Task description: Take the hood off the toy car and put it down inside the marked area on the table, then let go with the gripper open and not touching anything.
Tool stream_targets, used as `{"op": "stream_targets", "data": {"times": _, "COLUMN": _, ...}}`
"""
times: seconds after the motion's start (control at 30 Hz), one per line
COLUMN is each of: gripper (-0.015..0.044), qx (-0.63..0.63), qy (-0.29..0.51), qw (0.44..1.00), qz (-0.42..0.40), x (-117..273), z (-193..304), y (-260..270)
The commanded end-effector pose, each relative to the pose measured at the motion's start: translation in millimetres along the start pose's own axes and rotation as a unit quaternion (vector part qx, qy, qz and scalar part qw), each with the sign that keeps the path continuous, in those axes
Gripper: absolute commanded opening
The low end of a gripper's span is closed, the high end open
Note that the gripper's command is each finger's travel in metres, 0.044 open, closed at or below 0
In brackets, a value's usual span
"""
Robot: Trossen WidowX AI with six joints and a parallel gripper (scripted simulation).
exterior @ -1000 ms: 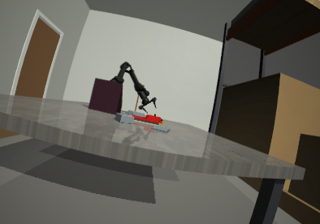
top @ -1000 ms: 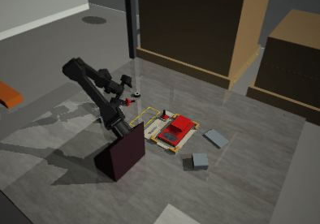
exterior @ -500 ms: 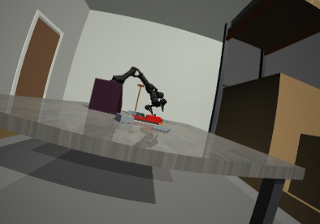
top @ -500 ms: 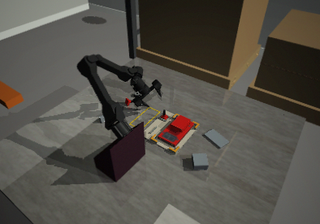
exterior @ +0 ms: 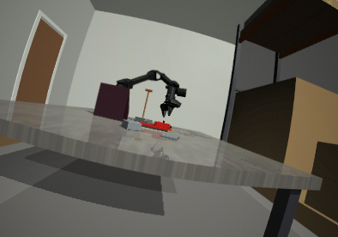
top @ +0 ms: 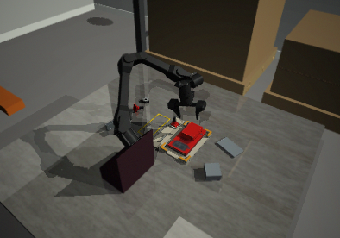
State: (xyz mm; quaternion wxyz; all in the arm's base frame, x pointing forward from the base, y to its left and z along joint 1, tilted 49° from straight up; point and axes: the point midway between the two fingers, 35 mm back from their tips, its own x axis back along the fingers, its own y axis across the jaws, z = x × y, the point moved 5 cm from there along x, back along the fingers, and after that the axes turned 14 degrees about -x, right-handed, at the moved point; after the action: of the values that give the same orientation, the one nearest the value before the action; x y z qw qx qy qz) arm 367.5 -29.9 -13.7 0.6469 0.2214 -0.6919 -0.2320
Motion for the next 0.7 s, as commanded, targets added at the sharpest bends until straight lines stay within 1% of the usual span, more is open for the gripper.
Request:
{"op": "stream_targets", "data": {"times": 0.0, "gripper": 0.044, "qx": -0.093, "qy": 0.007, "qw": 0.993, "qz": -0.067, "x": 3, "z": 12, "y": -39}}
{"op": "stream_targets", "data": {"times": 0.1, "gripper": 0.044, "qx": -0.131, "qy": 0.006, "qw": 0.987, "qz": -0.094, "x": 4, "z": 18, "y": -54}}
{"op": "stream_targets", "data": {"times": 0.67, "gripper": 0.044, "qx": -0.131, "qy": 0.006, "qw": 0.987, "qz": -0.094, "x": -4, "z": 20, "y": -51}}
